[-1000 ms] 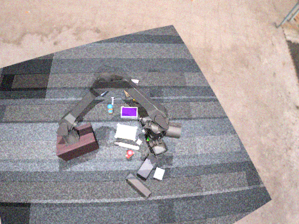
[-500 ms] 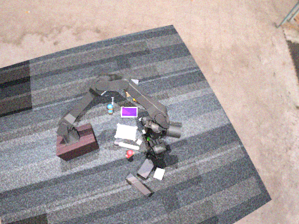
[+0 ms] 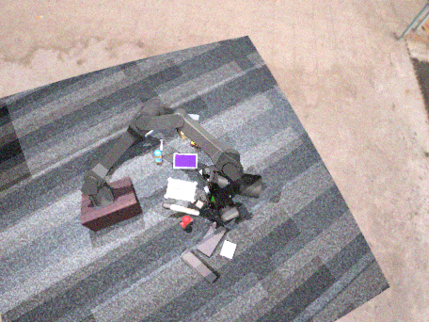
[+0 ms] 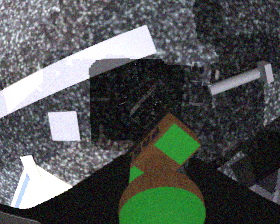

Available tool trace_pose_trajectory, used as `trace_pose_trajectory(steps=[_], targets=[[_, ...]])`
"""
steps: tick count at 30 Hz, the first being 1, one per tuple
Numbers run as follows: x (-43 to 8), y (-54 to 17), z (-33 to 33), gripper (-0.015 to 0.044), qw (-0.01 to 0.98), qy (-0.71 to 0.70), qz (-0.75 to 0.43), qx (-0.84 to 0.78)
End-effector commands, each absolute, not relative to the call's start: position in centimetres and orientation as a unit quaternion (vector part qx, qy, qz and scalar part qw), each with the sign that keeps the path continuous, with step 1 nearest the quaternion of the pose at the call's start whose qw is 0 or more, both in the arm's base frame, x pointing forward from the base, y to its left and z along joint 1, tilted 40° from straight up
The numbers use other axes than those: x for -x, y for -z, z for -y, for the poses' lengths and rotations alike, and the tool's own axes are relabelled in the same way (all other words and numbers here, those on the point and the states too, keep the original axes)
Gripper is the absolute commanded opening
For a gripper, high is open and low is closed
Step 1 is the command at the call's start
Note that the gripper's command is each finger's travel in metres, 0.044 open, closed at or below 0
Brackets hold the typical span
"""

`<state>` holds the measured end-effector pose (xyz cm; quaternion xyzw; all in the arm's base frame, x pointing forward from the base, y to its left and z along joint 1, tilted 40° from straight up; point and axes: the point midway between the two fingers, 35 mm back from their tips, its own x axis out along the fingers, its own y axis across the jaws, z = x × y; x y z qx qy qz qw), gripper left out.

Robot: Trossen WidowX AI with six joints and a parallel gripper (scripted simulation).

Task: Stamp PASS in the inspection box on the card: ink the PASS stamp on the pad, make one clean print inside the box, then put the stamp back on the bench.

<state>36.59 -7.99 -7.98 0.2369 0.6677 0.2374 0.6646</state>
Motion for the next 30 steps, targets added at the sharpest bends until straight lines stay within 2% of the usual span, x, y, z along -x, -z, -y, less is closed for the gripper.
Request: trace_pose_trajectory(steps=[1, 30], targets=[[-36.7, 7.7, 8.3, 0.0000, 0.667, -0.236, -0.667, -0.233], [-36.7, 6.6, 9.2, 0.0000, 0.666, -0.236, -0.668, -0.232]])
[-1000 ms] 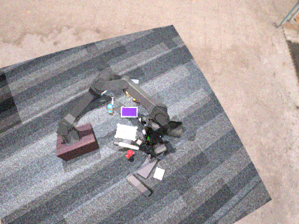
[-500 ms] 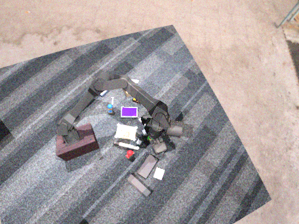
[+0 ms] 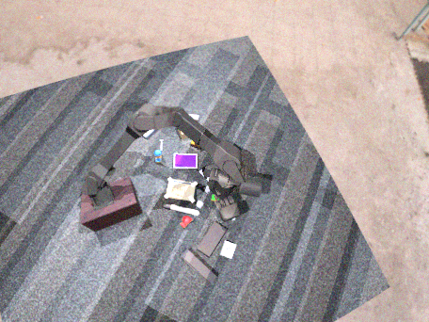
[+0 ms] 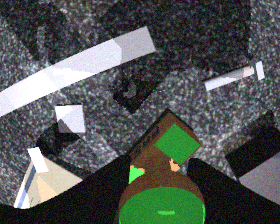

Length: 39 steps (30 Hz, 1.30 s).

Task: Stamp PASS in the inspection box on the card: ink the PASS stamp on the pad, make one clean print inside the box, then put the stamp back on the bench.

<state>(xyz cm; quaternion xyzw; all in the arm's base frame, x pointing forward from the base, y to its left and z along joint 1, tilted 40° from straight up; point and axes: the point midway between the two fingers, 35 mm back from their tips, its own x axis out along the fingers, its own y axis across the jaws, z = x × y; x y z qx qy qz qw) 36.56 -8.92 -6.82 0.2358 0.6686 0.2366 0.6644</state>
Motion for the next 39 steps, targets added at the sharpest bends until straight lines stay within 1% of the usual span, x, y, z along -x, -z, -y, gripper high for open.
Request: trace_pose_trajectory(steps=[1, 29, 39], targets=[[-36.7, 6.6, 9.2, 0.0000, 0.666, -0.236, -0.668, -0.232], [-36.6, 5.4, 10.0, 0.0000, 0.666, -0.235, -0.669, -0.231], [-36.5, 1.6, 5.9, 0.0000, 0.666, -0.232, -0.670, -0.230]])
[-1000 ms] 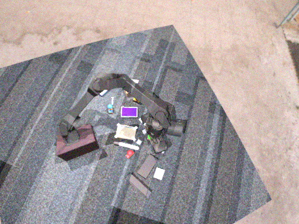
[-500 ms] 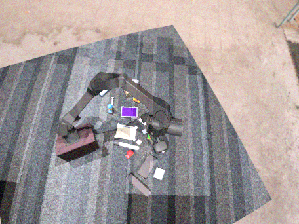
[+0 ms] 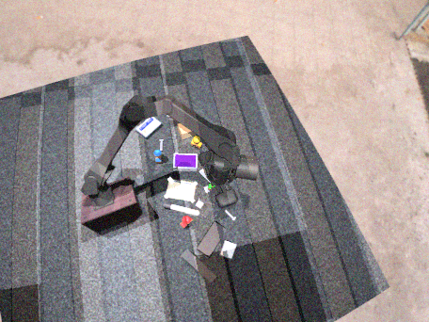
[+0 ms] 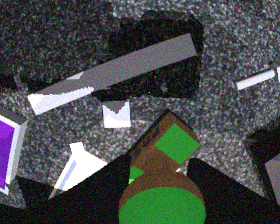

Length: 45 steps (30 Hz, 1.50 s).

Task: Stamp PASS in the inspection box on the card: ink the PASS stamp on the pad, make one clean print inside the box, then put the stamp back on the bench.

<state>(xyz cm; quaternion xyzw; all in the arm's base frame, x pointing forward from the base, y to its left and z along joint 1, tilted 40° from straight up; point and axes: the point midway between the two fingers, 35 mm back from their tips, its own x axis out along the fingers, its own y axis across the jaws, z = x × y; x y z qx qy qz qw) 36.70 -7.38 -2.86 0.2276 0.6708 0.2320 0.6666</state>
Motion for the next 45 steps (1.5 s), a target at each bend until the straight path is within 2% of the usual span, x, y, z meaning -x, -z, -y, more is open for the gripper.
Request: trace_pose_trajectory(steps=[1, 25, 45], targets=[[-36.5, 1.2, 5.5, 0.0000, 0.666, -0.232, -0.670, -0.230], [-32.1, -6.7, -4.6, 0.0000, 0.663, -0.238, -0.670, -0.235], [-32.0, -6.2, -5.5, 0.0000, 0.663, -0.239, -0.669, -0.235]])
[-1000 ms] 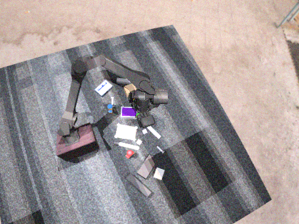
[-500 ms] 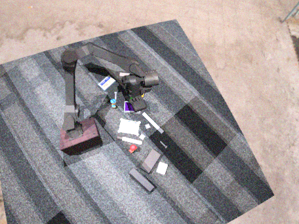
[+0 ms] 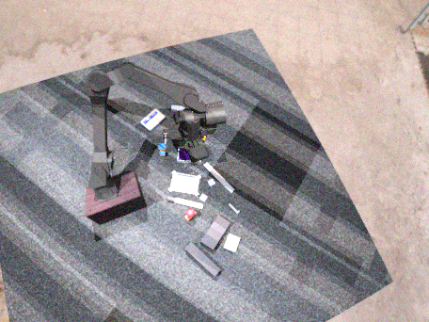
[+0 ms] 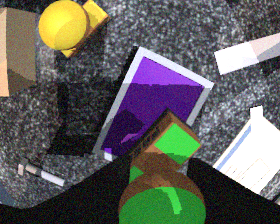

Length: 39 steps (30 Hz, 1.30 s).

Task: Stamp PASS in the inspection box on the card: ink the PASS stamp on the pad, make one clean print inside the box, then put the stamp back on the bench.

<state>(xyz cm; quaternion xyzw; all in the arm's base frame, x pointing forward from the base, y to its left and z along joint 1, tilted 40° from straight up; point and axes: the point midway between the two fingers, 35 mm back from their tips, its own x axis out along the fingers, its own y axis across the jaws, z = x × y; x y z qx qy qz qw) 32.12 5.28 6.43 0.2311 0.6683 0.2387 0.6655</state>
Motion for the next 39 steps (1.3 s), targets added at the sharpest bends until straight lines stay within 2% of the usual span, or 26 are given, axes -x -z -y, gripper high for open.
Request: trace_pose_trajectory(steps=[1, 39], targets=[[-32.0, -6.1, -5.5, 0.0000, 0.663, -0.239, -0.669, -0.235], [-32.0, -4.2, -7.2, 0.0000, 0.664, -0.240, -0.669, -0.234]])
